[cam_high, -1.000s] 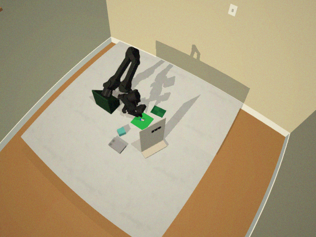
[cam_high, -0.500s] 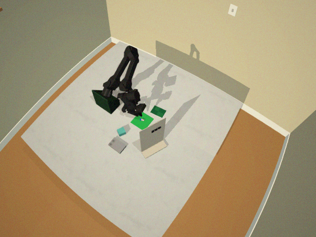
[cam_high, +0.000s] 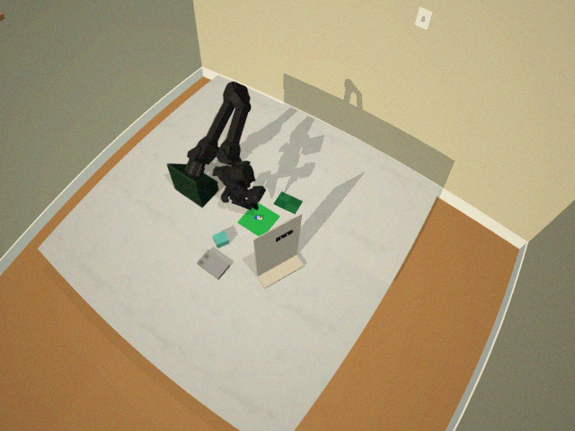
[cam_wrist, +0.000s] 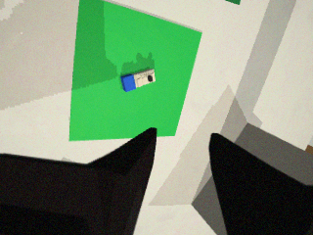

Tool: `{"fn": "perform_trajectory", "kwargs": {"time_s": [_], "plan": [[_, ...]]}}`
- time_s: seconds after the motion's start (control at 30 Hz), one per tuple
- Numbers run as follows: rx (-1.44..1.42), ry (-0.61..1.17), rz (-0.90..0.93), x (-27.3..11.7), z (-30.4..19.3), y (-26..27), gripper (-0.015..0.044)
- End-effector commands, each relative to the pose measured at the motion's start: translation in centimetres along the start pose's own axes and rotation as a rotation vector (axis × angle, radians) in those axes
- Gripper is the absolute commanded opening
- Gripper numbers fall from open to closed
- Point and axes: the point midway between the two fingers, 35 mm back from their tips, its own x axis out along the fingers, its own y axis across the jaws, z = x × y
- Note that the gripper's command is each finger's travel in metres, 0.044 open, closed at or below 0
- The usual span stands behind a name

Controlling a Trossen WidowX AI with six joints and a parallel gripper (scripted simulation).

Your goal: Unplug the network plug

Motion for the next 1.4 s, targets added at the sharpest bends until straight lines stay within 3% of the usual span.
{"fn": "perform_trajectory", "kwargs": {"time_s": [0.0, 1.37], "plan": [[-0.012, -0.004, -0.006, -0.3, 0.1, -0.5, 0.0156], [0.001, -0.001, -0.007, -4.1, 0.2, -2.5, 0.0156]]}}
